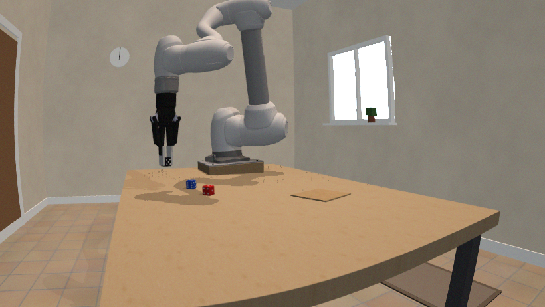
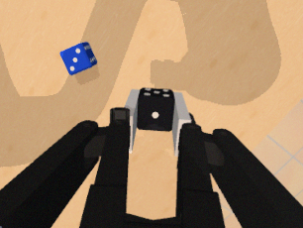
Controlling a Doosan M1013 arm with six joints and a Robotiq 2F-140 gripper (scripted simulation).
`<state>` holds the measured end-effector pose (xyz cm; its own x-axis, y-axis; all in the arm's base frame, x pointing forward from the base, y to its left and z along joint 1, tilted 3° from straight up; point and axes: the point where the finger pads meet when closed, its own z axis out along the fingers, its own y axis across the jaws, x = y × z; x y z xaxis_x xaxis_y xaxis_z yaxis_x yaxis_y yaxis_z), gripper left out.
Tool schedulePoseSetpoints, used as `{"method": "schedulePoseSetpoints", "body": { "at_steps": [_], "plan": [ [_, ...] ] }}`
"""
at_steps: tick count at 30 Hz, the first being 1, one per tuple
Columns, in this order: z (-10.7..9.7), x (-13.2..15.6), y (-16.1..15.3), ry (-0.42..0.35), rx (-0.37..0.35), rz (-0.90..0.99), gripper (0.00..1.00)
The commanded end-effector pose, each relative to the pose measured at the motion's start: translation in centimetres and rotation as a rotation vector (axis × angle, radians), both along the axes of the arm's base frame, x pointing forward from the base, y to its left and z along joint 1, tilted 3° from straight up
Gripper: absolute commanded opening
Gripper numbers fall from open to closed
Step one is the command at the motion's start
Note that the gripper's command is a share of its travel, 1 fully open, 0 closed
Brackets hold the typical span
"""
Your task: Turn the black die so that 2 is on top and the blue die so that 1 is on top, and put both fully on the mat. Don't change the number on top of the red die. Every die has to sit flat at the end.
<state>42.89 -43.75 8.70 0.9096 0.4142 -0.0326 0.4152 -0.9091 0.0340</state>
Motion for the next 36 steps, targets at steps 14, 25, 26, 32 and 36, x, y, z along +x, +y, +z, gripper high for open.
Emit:
{"method": "schedulePoseSetpoints", "body": {
  "at_steps": [14, 25, 26, 32, 36],
  "plan": [
    [1.16, 0.02, 0.05, 0.0, 0.0, 0.004, 0.24],
    [0.88, 0.14, -0.08, 0.017, 0.006, 0.374, 0.24],
    [0.84, 0.16, -0.1, 0.019, 0.007, 0.426, 0.24],
    [0.74, 0.2, -0.14, 0.025, 0.009, 0.549, 0.24],
    [0.59, 0.27, -0.21, 0.033, 0.012, 0.746, 0.24]
  ]
}}
